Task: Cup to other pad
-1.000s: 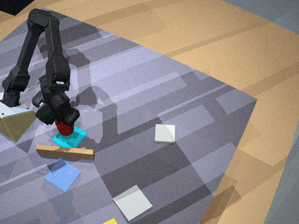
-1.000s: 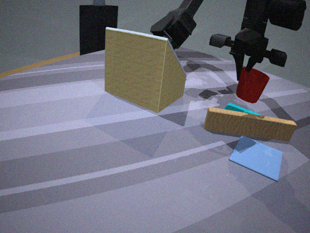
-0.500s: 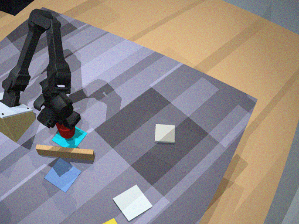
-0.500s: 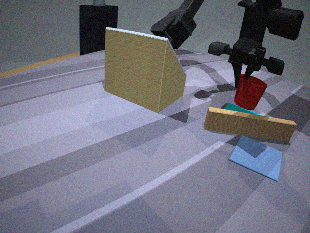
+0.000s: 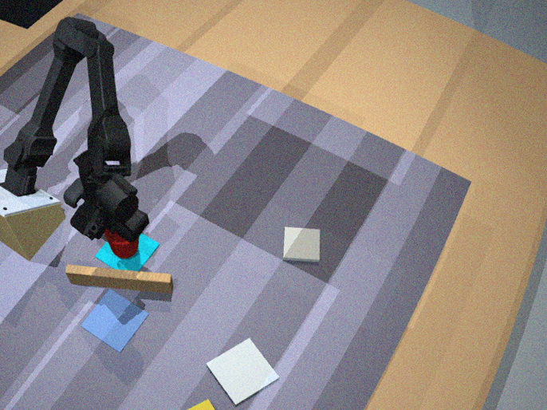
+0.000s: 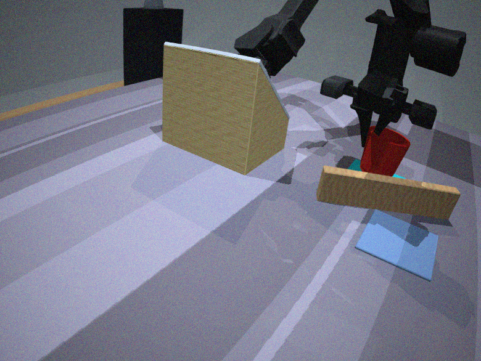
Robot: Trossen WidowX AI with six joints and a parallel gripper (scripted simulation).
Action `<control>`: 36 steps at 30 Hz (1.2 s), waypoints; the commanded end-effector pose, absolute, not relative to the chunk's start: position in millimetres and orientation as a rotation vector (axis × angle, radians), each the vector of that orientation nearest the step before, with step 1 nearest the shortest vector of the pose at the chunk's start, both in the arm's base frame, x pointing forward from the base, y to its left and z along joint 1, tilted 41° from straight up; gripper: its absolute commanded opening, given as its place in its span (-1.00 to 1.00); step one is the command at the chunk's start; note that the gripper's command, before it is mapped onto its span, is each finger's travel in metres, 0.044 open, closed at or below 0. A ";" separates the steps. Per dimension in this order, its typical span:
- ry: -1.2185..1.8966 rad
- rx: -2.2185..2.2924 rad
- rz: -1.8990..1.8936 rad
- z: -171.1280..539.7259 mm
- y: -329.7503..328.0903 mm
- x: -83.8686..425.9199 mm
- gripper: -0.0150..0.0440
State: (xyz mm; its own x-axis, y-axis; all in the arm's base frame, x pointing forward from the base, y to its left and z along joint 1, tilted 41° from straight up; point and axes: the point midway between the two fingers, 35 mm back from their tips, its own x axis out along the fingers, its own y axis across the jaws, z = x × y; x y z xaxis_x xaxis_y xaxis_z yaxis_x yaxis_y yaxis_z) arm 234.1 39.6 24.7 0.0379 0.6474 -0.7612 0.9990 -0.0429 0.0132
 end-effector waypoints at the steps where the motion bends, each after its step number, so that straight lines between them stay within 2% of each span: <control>1: 1.675 1.756 -0.797 20.4 44.4 232.8 -0.49; 17: 1.668 1.750 -0.794 20.3 44.3 233.4 -0.49; 22: 1.668 1.750 -0.794 20.3 44.3 233.4 -0.06; 36: 1.669 1.751 -0.796 28.5 36.3 234.0 -0.06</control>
State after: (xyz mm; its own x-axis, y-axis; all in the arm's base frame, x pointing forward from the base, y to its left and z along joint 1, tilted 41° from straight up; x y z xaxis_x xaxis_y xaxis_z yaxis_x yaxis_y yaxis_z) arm 233.8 39.0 25.8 0.0364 0.6515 -0.7577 0.9989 -0.0465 0.0081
